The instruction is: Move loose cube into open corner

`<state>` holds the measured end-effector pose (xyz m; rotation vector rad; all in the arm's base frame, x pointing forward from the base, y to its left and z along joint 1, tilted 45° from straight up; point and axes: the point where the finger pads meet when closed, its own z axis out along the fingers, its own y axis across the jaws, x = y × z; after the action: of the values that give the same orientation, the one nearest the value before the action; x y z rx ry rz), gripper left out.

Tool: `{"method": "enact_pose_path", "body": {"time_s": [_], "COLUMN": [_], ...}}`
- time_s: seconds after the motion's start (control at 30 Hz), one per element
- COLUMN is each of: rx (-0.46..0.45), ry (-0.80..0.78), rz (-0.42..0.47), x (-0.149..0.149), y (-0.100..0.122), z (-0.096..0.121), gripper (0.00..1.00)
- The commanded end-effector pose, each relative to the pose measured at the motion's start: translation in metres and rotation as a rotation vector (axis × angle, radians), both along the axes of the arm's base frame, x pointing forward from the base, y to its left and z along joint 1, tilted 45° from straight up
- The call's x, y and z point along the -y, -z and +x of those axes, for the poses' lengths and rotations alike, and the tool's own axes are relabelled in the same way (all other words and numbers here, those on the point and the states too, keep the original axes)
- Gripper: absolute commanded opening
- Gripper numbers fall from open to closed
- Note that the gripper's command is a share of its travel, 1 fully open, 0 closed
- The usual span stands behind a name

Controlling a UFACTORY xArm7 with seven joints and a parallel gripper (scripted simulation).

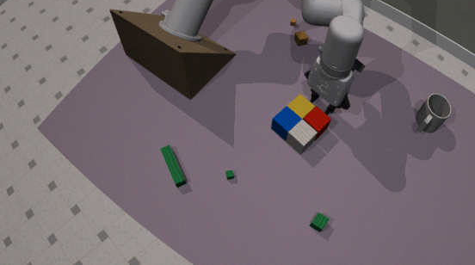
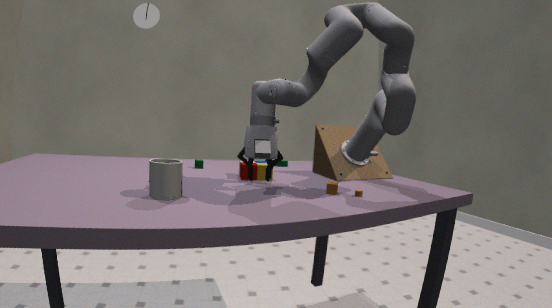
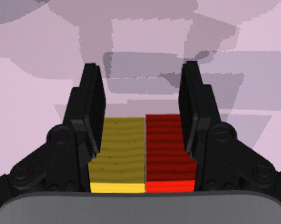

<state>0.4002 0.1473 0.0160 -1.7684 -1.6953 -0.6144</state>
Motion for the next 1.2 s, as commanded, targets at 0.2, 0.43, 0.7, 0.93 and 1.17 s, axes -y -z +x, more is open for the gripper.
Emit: {"method": "enact_pose_path", "body": {"time_s": [0.2, 0.43, 0.7, 0.93, 1.17], "rx": [0.002, 0.002, 0.002, 0.002, 0.002], "ry": [0.004, 0.004, 0.004, 0.004, 0.004], "rz": [-0.001, -0.001, -0.001, -0.001, -0.001], "x": [0.0035, 0.0060, 0.0076, 0.0078, 0.0078], "y": [0.0013, 0.0038, 0.0054, 0.0056, 0.0056], "z": [0.0018, 0.0022, 0.0024, 0.0024, 0.0024], "gripper": [0.49, 0.49, 0.49, 0.49, 0.49]}}
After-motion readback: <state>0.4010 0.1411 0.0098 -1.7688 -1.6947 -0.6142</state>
